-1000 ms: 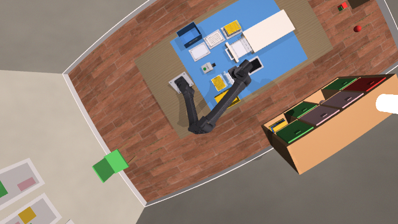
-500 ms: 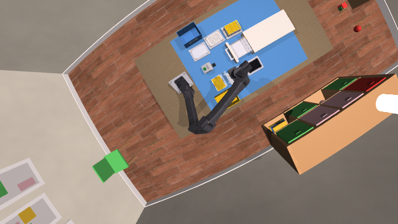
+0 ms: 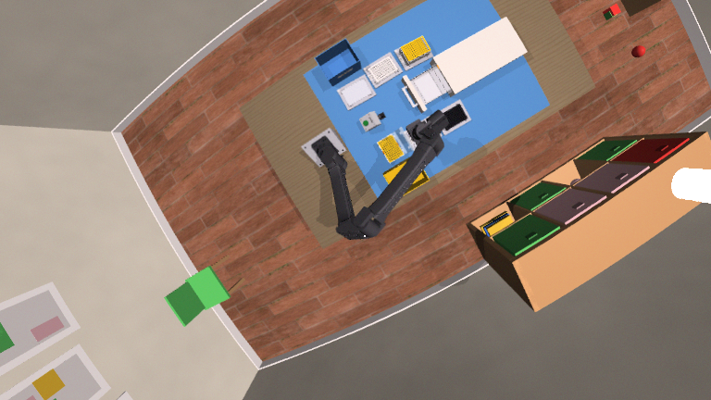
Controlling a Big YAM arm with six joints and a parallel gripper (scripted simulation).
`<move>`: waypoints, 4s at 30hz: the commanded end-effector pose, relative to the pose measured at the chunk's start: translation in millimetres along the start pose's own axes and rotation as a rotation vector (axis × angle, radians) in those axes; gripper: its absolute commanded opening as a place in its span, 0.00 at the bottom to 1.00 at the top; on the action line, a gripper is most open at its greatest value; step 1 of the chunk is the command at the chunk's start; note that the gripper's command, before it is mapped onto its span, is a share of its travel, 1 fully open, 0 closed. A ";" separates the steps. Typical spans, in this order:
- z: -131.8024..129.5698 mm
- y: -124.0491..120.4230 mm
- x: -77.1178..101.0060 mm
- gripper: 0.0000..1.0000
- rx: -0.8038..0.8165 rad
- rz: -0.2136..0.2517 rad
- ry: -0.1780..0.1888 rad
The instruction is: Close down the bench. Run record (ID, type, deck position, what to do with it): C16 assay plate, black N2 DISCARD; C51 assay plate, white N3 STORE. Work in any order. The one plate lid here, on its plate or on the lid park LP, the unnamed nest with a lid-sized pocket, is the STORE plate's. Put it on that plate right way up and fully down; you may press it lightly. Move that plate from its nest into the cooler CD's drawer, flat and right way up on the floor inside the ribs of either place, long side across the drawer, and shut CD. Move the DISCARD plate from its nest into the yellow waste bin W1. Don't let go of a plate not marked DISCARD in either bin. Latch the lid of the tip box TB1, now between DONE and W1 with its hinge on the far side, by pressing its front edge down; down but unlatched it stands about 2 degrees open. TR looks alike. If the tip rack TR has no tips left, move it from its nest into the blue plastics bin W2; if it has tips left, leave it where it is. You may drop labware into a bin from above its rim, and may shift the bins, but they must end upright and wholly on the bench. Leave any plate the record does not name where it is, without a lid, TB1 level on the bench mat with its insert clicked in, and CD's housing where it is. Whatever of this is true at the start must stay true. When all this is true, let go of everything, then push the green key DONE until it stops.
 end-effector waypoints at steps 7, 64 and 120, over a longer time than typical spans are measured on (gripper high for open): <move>0.5 2.7 -18.6 0.00 0.012 0.001 -0.003; 3.4 4.3 -24.2 0.00 0.016 -0.013 -0.005; 13.2 -65.0 -10.2 0.00 0.002 -0.014 -0.002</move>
Point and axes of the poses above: the point where the finger pads meet when closed, its own x axis back along the fingers, its own z axis across the jaws, y = z × x, the point moved 1 cm from there along x, back along the fingers, and after that the axes turned 12 degrees about x, right-handed, at the moved point
